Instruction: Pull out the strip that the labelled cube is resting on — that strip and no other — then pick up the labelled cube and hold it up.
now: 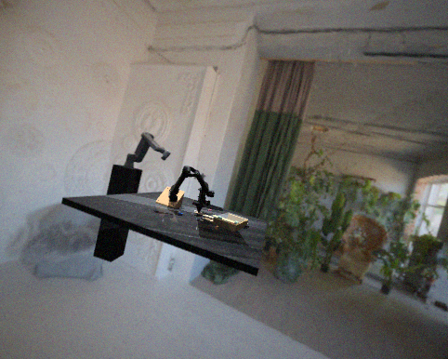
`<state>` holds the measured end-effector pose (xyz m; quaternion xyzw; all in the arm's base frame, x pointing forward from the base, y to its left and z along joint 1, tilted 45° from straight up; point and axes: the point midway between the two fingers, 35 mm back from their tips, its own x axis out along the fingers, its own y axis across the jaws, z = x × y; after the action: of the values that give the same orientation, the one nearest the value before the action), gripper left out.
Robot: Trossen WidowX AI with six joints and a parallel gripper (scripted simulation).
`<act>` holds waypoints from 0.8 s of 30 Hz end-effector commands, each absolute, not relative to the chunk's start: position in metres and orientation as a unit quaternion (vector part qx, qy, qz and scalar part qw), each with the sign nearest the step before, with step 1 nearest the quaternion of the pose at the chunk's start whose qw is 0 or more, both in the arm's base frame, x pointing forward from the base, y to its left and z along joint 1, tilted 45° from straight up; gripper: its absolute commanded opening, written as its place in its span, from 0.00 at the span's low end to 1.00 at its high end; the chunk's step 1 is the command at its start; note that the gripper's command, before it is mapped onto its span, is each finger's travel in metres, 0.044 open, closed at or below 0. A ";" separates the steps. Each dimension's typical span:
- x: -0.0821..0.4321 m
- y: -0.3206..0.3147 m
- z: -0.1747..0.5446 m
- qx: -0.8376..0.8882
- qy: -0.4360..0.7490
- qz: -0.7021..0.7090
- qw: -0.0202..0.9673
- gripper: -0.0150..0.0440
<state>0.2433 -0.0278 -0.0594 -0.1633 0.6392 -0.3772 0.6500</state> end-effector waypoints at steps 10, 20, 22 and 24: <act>0.216 -0.023 -0.065 -0.162 0.649 -0.377 0.640 0.25; 0.203 -0.019 -0.066 -0.162 0.650 -0.377 0.640 0.25; 0.203 -0.019 -0.066 -0.162 0.650 -0.377 0.640 0.25; 0.203 -0.019 -0.066 -0.162 0.650 -0.377 0.640 0.25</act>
<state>0.2123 -0.0179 -0.0641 -0.1632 0.6397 -0.3765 0.6499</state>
